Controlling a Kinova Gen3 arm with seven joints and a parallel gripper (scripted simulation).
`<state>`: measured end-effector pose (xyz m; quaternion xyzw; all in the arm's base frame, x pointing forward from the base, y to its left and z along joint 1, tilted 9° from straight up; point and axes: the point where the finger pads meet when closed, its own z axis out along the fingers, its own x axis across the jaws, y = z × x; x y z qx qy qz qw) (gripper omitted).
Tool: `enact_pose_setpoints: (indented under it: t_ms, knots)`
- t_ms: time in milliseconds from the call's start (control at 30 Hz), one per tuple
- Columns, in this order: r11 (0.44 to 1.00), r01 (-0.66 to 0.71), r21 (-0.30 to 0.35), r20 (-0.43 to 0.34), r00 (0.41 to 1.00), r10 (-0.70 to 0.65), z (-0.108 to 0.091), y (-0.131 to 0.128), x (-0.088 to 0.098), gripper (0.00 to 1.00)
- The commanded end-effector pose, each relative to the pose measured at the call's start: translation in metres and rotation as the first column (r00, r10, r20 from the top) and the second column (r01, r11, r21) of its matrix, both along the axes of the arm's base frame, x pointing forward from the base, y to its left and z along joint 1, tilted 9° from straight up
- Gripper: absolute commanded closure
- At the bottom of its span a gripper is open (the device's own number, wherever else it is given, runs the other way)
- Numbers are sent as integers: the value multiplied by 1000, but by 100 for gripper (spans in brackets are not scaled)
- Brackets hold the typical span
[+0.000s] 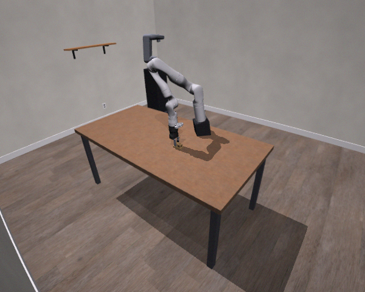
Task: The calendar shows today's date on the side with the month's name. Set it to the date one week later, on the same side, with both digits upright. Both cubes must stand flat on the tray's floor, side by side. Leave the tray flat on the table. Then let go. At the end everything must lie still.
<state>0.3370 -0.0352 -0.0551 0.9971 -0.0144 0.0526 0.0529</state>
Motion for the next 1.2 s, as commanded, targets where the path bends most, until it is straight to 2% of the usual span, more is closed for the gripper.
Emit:
enact_pose_setpoints:
  t_ms: [0,767,1167]
  knots:
    - [1000,0,0,1,1000,0,0,0,0,40]
    - [1000,0,0,1,1000,0,6,1,0,40]
    - [1000,0,0,1,1000,0,18,2,-2,40]
